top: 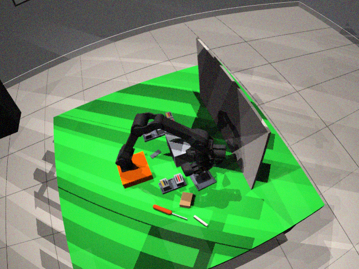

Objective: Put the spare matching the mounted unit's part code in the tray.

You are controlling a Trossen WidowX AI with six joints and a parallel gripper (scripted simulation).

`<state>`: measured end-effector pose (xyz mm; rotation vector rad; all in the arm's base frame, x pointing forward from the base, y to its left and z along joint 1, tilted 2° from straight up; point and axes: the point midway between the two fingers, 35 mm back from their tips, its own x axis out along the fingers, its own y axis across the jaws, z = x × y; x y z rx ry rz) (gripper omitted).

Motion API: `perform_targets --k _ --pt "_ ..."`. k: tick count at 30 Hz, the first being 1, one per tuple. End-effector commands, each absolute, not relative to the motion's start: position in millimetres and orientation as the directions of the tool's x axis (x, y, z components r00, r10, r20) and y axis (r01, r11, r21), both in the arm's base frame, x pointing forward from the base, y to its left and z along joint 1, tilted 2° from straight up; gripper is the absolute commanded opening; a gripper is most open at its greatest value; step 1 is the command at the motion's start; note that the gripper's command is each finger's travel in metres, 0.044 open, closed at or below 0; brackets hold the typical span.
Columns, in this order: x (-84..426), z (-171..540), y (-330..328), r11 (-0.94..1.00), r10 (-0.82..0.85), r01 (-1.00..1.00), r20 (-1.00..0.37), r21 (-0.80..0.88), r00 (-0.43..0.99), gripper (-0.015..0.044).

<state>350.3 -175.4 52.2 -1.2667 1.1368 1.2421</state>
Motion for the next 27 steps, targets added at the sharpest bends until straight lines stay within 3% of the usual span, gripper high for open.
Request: perform_targets --k 1,27 --pt "350.5 49.4 -174.9 -0.068 0.018 -0.997 -0.999 -0.038 0.037 0.0" --pt "347.6 29.8 -172.7 -0.068 0.019 -0.997 -0.999 -0.038 0.036 0.0"
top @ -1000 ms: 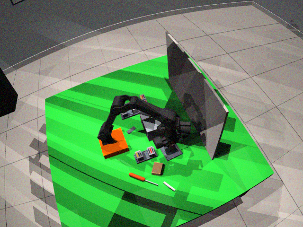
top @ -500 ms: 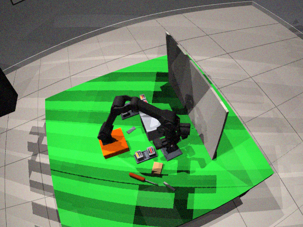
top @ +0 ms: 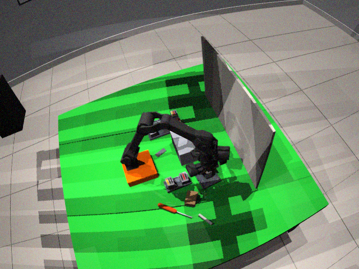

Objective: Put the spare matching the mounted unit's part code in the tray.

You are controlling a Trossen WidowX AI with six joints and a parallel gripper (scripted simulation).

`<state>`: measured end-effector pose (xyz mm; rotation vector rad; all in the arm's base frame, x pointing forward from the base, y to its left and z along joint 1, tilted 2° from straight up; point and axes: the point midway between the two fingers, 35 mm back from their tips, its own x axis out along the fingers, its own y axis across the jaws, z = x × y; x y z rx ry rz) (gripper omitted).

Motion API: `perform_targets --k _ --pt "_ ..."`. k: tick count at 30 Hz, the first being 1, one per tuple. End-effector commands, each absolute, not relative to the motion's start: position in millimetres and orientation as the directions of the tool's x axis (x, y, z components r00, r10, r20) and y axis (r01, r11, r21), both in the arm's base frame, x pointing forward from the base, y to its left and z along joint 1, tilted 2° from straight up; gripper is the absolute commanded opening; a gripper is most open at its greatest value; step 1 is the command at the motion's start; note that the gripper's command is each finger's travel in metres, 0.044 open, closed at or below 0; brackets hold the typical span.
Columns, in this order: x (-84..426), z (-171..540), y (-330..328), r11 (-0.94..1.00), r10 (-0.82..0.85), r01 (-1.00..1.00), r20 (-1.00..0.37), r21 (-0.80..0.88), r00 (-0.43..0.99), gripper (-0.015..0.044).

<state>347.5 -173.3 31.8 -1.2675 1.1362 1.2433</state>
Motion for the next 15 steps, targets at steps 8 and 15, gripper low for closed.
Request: perform_targets --k 8,15 --pt "346.6 26.5 -172.6 -0.073 0.017 -0.997 -0.999 -0.036 0.035 0.0026" --pt "346.6 26.5 -172.6 -0.073 0.017 -0.997 -0.999 -0.036 0.035 0.021"
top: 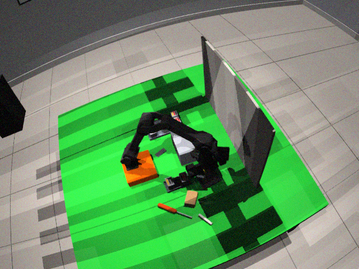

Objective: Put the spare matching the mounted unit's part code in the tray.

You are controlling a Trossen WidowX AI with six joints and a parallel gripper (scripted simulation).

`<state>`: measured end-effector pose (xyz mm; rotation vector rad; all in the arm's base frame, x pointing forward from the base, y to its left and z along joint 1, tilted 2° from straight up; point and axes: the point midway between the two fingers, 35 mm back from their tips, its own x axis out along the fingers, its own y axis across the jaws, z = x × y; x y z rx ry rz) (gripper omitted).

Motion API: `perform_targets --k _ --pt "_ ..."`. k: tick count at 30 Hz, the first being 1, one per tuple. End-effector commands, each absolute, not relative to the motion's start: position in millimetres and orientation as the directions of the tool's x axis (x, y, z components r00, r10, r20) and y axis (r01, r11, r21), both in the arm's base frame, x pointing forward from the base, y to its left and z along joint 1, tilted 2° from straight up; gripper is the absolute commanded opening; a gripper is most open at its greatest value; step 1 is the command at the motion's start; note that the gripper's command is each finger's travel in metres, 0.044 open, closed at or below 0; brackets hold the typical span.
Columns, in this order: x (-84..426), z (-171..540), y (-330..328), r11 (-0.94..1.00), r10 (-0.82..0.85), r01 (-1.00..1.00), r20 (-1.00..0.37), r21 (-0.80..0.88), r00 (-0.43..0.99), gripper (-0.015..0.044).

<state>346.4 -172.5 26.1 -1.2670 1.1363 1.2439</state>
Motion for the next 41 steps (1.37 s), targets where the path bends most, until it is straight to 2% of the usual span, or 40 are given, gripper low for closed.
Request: perform_targets --k 1,9,17,41 --pt "346.6 26.5 -172.6 -0.073 0.017 -0.997 -0.999 -0.036 0.035 0.0236" --pt "346.9 28.9 -172.8 -0.072 0.017 -0.997 -0.999 -0.036 0.035 0.044" --pt "343.0 130.4 -174.1 -0.068 0.018 -0.997 -0.999 -0.037 0.036 0.044" --pt "345.1 131.4 -175.4 -0.065 0.009 -0.997 -0.999 -0.05 0.05 0.044"
